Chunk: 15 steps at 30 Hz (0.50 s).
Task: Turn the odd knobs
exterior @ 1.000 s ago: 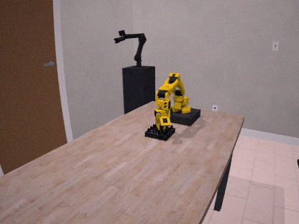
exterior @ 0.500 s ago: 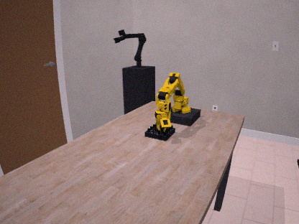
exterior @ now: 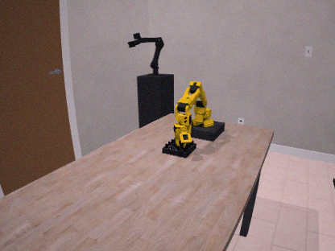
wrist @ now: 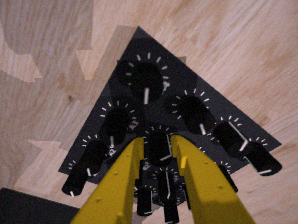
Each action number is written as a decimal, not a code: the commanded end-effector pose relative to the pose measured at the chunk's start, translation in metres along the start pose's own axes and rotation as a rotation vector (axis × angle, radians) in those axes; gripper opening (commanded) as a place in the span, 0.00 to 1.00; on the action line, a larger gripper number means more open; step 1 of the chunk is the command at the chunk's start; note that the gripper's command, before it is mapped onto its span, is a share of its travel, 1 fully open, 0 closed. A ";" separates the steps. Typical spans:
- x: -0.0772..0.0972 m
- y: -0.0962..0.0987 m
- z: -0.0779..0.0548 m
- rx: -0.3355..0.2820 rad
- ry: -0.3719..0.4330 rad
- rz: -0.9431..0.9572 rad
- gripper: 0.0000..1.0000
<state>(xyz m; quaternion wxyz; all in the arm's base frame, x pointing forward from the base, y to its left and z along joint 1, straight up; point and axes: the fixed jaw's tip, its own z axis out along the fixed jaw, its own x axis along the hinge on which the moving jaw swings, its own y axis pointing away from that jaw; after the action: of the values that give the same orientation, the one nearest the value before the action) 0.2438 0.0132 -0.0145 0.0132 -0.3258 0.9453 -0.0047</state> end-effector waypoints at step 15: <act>0.004 0.004 0.004 -0.016 0.021 0.000 0.10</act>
<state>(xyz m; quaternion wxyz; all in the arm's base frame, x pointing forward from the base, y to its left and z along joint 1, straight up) 0.2438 0.0132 -0.0145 0.0132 -0.3258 0.9453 -0.0047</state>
